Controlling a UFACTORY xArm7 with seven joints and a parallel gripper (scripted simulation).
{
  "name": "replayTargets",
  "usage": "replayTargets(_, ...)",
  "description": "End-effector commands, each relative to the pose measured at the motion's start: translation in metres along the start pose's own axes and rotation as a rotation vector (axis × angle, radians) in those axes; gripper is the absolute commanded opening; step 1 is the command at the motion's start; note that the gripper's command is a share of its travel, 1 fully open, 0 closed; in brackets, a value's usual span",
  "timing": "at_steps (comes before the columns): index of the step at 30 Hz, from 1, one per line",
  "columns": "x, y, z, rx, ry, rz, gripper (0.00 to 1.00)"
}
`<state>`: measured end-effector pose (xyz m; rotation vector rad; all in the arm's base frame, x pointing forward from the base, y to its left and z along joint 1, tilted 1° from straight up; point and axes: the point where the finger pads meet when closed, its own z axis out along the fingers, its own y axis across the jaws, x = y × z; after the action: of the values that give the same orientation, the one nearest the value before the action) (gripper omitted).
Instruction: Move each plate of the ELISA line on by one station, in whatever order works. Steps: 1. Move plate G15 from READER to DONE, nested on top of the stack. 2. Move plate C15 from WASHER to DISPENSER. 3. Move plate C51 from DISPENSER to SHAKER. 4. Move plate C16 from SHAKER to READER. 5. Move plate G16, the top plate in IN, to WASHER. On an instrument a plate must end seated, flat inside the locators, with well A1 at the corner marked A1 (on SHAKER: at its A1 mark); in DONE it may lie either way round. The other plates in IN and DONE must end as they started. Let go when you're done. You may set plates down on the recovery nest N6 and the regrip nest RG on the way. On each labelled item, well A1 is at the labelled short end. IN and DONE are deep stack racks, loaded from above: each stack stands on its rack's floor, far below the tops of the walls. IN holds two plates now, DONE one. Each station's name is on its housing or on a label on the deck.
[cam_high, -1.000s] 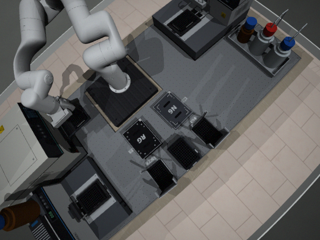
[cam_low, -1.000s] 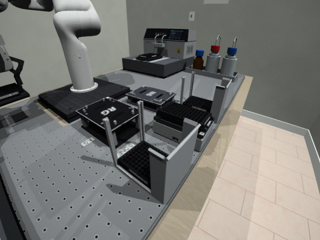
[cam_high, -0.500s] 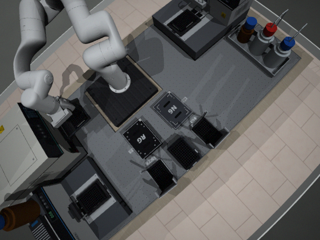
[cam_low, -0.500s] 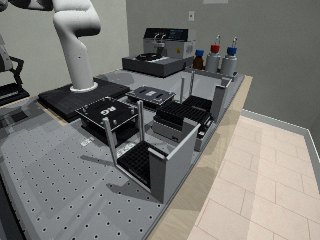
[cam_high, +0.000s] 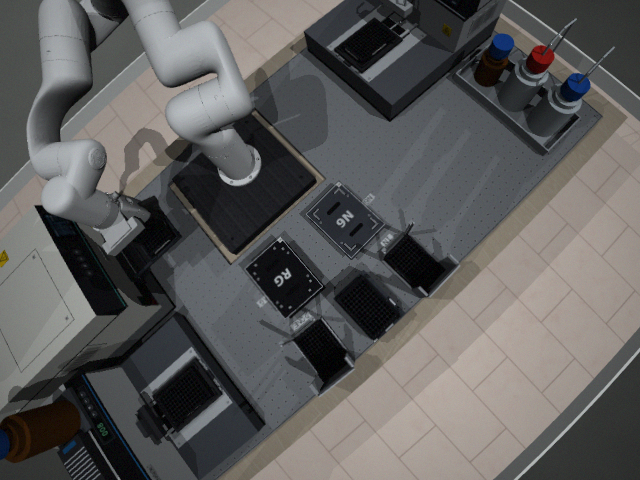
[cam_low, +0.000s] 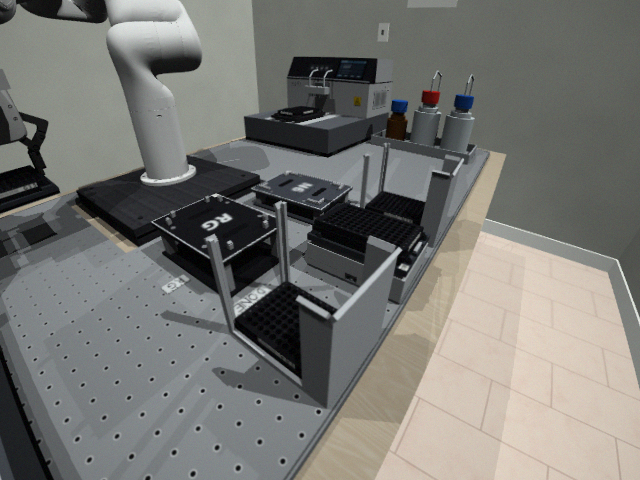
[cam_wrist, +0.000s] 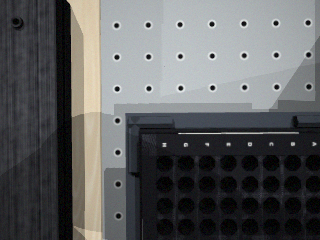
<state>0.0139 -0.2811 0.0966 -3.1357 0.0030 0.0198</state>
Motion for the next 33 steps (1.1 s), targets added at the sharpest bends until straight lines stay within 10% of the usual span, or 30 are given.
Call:
replayTargets(1, 0.0000, 0.0015, -0.0026, -0.004, 0.000, 0.000, 0.00)
replayTargets(33, 0.0000, 0.0015, -0.0120, -0.004, 0.000, 0.001, 0.00)
